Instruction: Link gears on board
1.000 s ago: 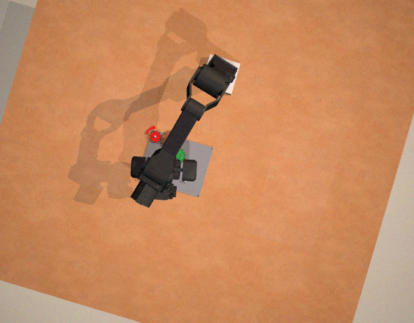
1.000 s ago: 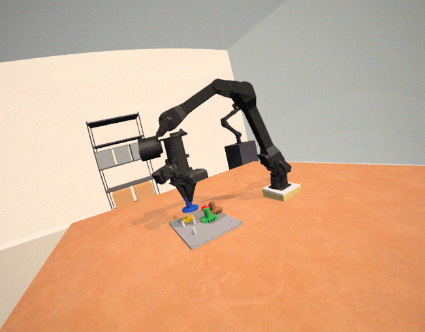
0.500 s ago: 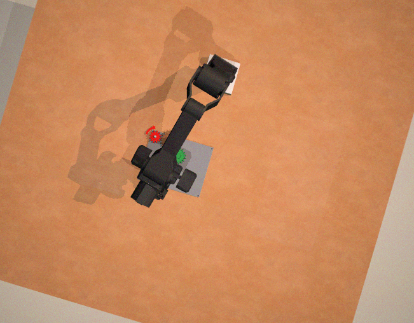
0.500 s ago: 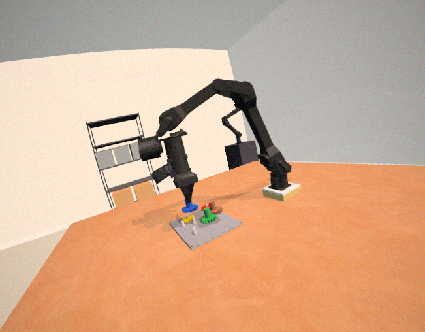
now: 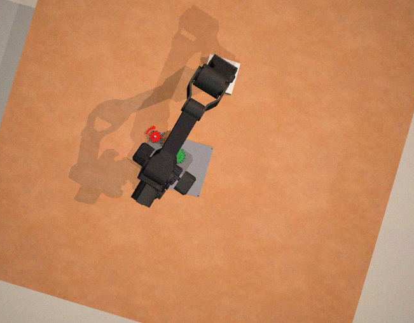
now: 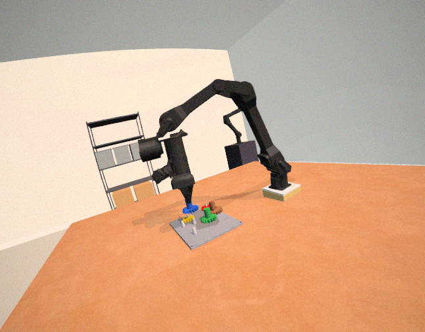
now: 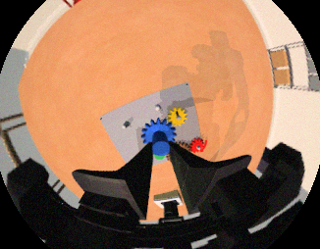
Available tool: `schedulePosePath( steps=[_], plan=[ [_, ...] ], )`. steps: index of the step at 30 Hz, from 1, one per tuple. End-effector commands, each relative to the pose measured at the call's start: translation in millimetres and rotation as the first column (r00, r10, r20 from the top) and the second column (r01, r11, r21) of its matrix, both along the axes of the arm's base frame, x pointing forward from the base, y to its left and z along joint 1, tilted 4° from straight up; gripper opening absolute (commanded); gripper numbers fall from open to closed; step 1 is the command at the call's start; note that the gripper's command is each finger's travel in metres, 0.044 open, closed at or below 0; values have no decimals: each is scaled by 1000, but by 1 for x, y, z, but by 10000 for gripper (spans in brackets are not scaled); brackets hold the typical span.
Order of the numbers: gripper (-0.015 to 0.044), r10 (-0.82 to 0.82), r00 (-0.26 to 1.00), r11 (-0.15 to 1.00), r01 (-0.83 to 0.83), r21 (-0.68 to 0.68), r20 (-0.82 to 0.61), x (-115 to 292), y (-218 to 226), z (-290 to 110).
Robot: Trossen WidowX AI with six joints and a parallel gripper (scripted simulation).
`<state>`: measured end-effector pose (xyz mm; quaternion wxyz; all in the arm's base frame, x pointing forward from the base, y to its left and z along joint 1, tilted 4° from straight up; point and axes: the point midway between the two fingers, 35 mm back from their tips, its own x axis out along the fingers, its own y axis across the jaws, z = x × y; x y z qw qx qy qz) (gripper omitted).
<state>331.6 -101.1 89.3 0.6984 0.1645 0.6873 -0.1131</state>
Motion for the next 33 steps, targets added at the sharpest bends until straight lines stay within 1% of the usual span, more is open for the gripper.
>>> schedulePosePath(
  steps=[1, 7, 12, 17, 25, 29, 33],
  plan=[
    [0, 41, 999, 999, -41, -6, 1, 0, 0, -4],
    [0, 101, 995, 995, -101, -8, 5, 0, 0, -14],
    [0, 88, 996, 996, -88, -8, 4, 0, 0, -21],
    [0, 19, 1000, 1000, -19, -5, 0, 1, 1, -28],
    [0, -145, 989, 989, 145, -1, -11, 1, 2, -41],
    [0, -239, 971, 971, 239, 0, -17, 0, 2, -39],
    [0, -244, 970, 970, 244, 0, -18, 1, 1, -40]
  ],
)
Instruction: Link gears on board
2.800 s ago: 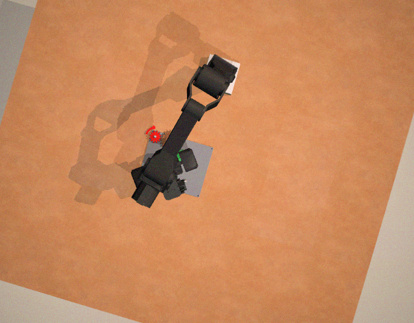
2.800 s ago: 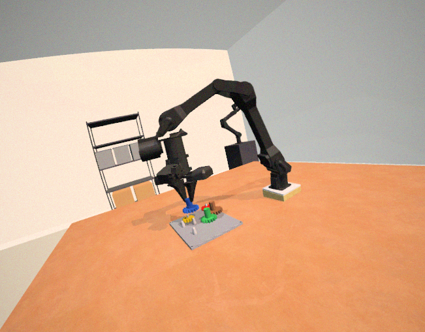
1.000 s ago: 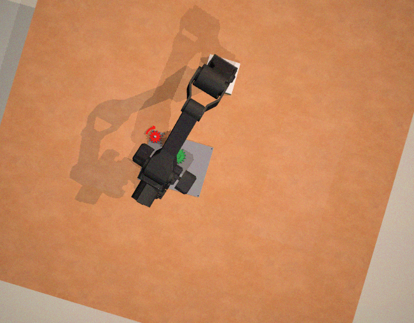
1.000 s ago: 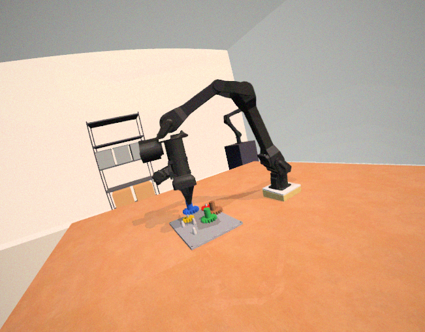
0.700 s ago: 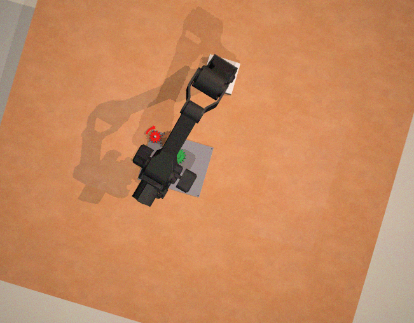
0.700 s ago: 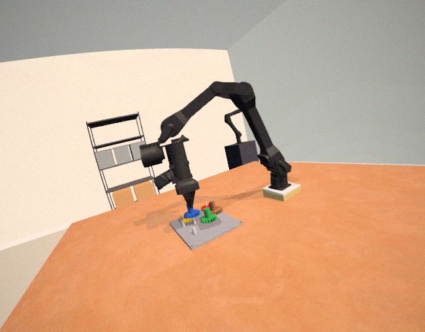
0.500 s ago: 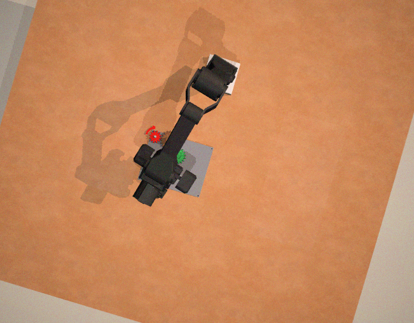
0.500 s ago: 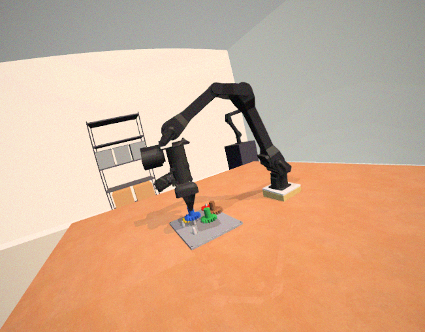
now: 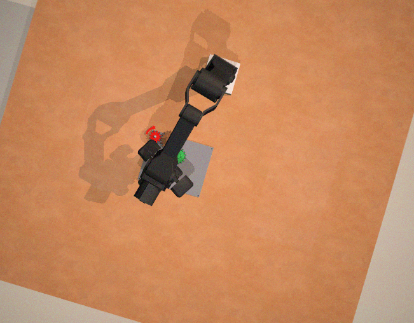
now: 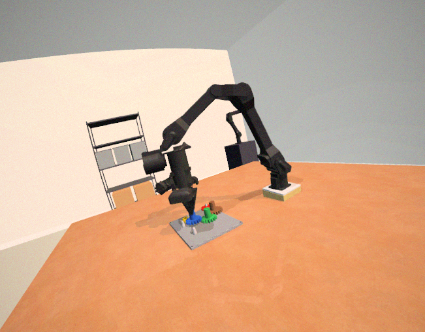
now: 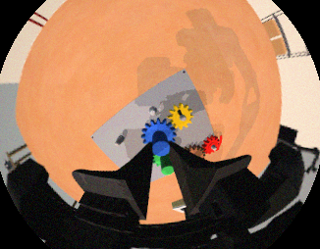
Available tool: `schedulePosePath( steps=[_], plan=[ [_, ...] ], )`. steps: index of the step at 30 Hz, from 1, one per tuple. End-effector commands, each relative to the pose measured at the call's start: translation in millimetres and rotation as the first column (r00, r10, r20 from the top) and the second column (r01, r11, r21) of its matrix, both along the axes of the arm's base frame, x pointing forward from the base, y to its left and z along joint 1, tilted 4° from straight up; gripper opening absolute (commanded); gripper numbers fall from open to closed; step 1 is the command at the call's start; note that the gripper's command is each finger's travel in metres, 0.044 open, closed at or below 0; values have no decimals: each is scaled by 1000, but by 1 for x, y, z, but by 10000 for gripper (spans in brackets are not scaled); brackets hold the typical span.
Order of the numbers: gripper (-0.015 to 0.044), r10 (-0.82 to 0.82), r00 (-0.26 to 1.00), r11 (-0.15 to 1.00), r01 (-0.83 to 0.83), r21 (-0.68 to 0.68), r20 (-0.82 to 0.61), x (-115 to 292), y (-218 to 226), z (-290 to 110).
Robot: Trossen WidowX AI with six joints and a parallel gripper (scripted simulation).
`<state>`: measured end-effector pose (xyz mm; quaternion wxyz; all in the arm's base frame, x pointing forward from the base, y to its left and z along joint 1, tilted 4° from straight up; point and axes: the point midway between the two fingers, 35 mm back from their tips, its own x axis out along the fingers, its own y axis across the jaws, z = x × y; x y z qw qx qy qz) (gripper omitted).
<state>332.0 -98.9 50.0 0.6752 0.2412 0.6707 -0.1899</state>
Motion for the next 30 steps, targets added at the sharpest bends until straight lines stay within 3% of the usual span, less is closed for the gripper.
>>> schedulePosePath(
  steps=[1, 20, 28, 30],
  plan=[
    [0, -16, 1000, 1000, 16, -3, -1, 0, -1, -1],
    [0, 334, 942, 942, -334, -17, 19, 0, -1, -6],
    [0, 306, 952, 952, -306, -16, 18, 1, 0, -8],
    [52, 296, 955, 955, -296, -15, 17, 1, 0, -8]
  ],
)
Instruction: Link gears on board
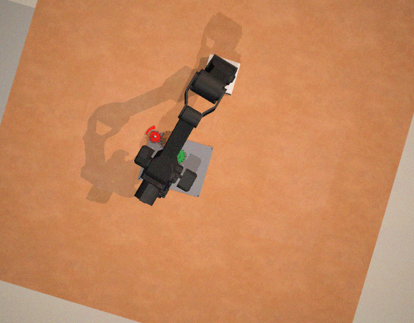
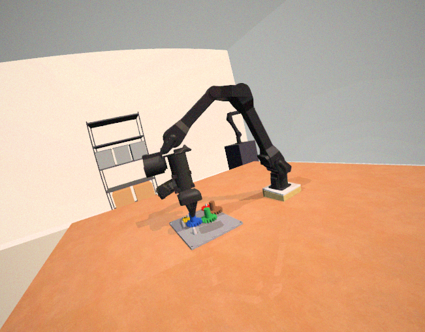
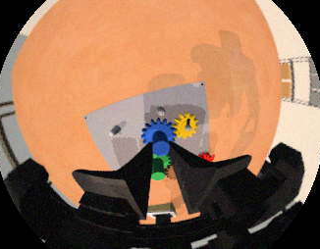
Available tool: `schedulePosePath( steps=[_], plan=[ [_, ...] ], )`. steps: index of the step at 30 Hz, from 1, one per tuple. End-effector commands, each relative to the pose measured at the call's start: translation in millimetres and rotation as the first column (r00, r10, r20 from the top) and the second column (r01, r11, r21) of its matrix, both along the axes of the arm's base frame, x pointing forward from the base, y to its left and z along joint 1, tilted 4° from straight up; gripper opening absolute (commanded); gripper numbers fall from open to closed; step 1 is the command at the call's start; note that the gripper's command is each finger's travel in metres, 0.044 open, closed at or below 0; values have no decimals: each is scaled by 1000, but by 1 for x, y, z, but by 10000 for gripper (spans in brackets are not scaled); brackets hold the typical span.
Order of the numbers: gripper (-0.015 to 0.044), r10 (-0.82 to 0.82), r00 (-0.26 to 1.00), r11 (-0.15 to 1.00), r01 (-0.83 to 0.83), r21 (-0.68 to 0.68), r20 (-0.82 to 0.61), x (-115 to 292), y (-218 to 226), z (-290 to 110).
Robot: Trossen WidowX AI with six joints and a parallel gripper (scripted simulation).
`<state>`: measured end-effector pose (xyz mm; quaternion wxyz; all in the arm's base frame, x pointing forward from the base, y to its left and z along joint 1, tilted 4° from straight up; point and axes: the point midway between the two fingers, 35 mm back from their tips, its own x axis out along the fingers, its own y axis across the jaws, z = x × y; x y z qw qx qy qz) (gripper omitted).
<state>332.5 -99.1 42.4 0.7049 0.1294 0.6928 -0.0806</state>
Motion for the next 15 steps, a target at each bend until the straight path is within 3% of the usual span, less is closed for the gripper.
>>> schedulePosePath(
  steps=[1, 4, 15],
  plan=[
    [79, -32, 1000, 1000, 32, -1, -1, 1, 0, 0],
    [140, -80, 997, 997, 80, 0, -4, 1, 0, 2],
    [140, -160, 987, 987, 160, 1, -9, 0, -3, 47]
  ],
)
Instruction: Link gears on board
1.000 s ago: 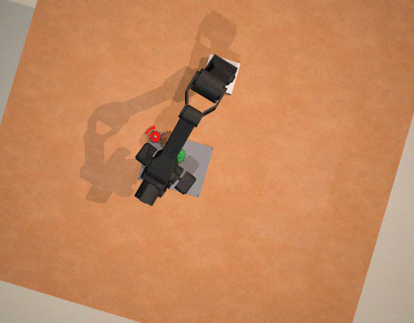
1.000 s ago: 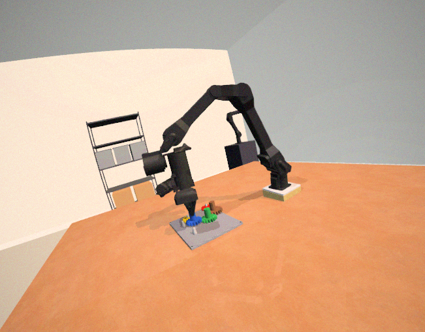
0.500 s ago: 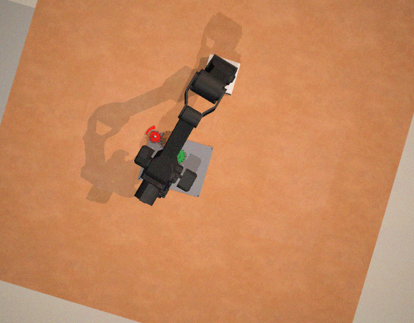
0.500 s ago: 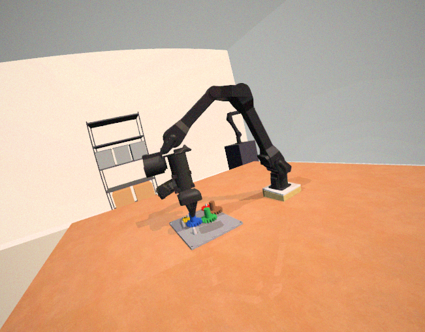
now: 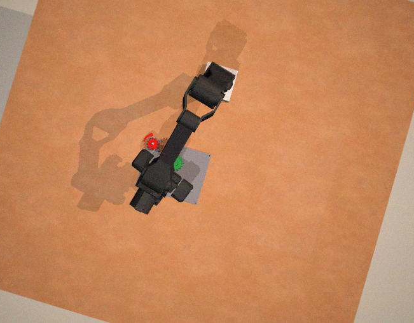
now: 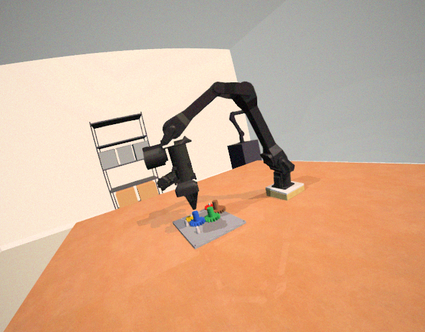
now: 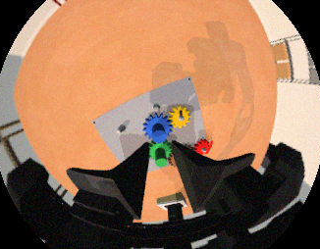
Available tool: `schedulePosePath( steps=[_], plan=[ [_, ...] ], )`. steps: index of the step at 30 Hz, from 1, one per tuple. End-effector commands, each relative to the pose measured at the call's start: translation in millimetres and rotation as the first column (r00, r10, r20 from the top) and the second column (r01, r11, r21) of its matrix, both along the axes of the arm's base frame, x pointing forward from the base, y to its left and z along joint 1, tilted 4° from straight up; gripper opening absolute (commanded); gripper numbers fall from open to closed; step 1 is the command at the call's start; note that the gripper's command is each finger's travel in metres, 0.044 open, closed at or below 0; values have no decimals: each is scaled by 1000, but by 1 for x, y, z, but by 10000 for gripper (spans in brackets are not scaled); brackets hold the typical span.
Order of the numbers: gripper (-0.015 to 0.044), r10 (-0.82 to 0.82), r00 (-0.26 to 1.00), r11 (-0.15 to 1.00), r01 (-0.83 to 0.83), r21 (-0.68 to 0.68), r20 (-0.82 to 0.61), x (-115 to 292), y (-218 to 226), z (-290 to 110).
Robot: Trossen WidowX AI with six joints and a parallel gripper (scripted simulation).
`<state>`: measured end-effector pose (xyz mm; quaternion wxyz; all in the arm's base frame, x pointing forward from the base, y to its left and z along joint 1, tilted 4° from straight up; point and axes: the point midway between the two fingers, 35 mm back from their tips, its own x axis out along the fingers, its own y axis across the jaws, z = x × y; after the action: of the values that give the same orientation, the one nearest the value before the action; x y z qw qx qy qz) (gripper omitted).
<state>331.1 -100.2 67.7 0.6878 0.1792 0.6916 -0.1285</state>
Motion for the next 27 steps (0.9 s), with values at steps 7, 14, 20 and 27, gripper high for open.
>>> schedulePosePath(
  steps=[7, 14, 20, 27],
  plan=[
    [245, -10, 1000, 1000, 11, -5, 15, -2, -3, 54],
    [429, -10, 1000, 1000, 11, -5, 15, -4, -3, 65],
    [440, -10, 1000, 1000, 11, -5, 15, -4, -3, 65],
    [440, -10, 1000, 1000, 11, -5, 15, -4, -3, 65]
  ],
)
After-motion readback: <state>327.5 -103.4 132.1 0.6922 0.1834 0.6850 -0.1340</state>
